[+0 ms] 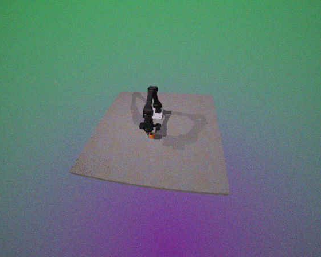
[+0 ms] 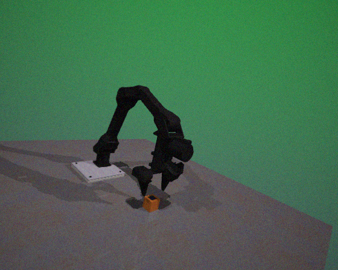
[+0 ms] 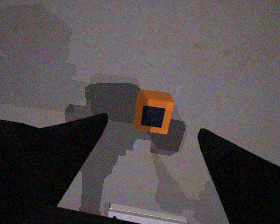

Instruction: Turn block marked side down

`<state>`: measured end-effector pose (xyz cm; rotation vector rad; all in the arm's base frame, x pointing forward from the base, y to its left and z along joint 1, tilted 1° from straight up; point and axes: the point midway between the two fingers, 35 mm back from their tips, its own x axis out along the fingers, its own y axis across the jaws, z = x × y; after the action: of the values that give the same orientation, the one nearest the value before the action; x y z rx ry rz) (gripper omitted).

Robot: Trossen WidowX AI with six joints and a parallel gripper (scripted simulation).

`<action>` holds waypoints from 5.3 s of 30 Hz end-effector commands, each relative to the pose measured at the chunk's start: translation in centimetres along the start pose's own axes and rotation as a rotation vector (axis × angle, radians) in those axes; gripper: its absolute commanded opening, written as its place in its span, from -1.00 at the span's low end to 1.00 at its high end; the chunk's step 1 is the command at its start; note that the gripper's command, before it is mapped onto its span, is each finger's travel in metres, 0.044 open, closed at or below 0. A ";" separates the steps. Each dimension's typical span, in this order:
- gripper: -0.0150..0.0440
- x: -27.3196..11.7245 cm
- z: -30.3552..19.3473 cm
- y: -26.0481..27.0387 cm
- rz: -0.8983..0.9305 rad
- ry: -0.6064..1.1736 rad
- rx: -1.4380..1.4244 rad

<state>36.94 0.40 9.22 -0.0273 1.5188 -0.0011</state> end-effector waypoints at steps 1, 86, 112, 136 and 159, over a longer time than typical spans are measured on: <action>1.00 0.5 0.1 -0.1 0.003 -0.002 -0.004; -0.49 1.6 0.1 0.0 0.005 -0.365 -0.003; -0.49 3.7 0.7 -0.1 0.006 -0.685 0.005; -0.49 4.7 -0.6 0.0 0.005 -1.038 -0.002; -0.05 4.4 -0.7 0.0 0.005 -1.060 -0.002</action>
<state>36.46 0.20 4.66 -0.0164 0.4651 0.0116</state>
